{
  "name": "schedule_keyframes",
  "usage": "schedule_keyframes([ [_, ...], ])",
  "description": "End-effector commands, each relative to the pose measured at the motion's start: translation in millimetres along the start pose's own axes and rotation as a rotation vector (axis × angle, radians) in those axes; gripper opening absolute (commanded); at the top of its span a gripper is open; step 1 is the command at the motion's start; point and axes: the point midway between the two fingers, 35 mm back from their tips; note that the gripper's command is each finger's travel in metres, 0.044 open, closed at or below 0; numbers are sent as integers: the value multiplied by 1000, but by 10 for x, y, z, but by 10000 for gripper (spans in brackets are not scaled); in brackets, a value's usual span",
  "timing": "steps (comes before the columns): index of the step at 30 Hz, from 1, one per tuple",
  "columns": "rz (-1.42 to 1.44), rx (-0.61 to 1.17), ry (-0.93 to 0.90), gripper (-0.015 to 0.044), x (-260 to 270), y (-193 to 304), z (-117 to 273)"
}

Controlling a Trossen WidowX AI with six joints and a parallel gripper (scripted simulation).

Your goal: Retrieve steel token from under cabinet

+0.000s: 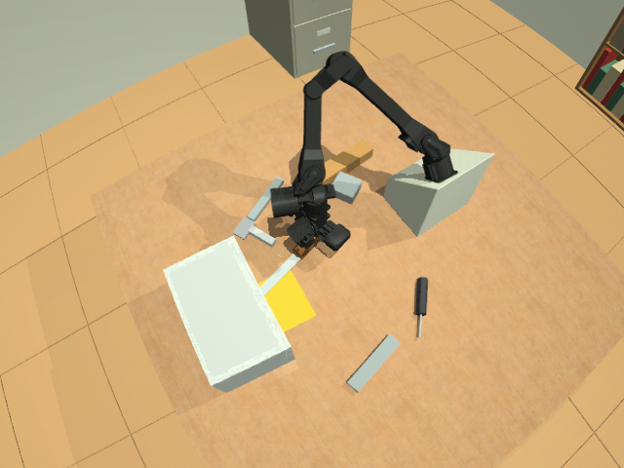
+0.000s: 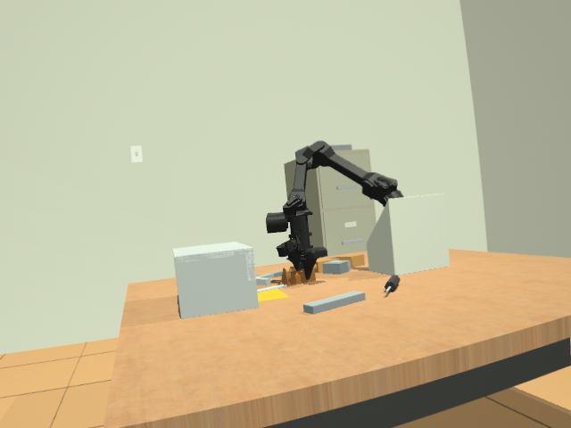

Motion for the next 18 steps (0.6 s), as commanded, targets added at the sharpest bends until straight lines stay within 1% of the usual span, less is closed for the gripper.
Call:
schedule_keyframes([
  [1, -6, -1, 1, 0, 13, -61, -1],
  [18, -6, -2, 0, 0, 58, -247, 1],
])
Point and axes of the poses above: the point midway between the two fingers, 35 mm back from their tips, its own z axis back along the fingers, its own x axis across the jaws, y = z × x, and after that the axes turned 15 degrees about -z, right-handed
